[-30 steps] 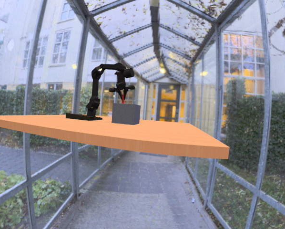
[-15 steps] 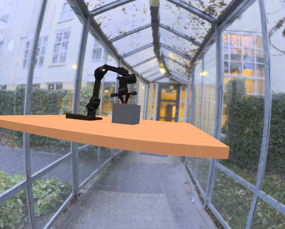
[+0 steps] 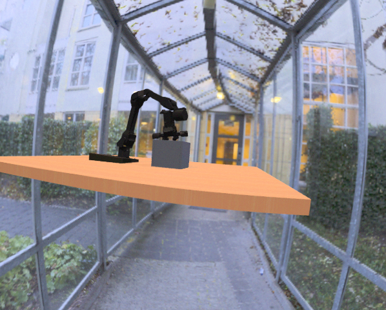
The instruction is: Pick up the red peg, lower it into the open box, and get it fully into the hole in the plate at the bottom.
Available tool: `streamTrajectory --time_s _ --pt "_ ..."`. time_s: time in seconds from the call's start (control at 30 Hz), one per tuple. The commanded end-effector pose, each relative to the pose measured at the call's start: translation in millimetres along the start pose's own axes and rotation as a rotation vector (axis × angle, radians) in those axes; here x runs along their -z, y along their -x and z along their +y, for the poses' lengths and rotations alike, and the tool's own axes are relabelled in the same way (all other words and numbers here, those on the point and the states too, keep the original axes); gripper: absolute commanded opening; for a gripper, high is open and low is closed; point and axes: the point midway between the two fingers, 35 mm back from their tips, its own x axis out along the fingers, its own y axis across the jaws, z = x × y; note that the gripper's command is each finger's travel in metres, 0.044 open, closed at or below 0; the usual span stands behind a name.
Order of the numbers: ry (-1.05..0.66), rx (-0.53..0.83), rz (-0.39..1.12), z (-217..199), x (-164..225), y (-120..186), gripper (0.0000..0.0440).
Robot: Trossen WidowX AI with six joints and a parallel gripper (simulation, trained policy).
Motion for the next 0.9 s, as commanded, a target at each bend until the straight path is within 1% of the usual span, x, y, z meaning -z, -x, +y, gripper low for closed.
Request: streamTrajectory --time_s 0.0,0.07,0.2,0.27,0.3,0.4,0.57,0.87 --pt "0.018 0.016 0.013 -0.5 -2.2 -14.5 0.0000" --pt "0.025 0.023 0.012 -1.1 -2.8 -18.6 0.0006" --pt "0.038 0.038 0.018 -2.5 -3.8 -25.0 0.0110" --pt "0.043 0.046 0.022 -3.1 -3.6 -26.8 0.0147" --pt "0.045 0.049 0.023 -3.1 -3.3 -27.3 0.0158" --pt "0.036 0.063 0.037 -3.3 -4.3 -24.3 0.0160" --pt "0.030 0.045 0.071 4.6 -5.7 -16.7 0.0157" --pt "0.035 -0.014 0.120 22.2 -6.7 3.4 0.0156"
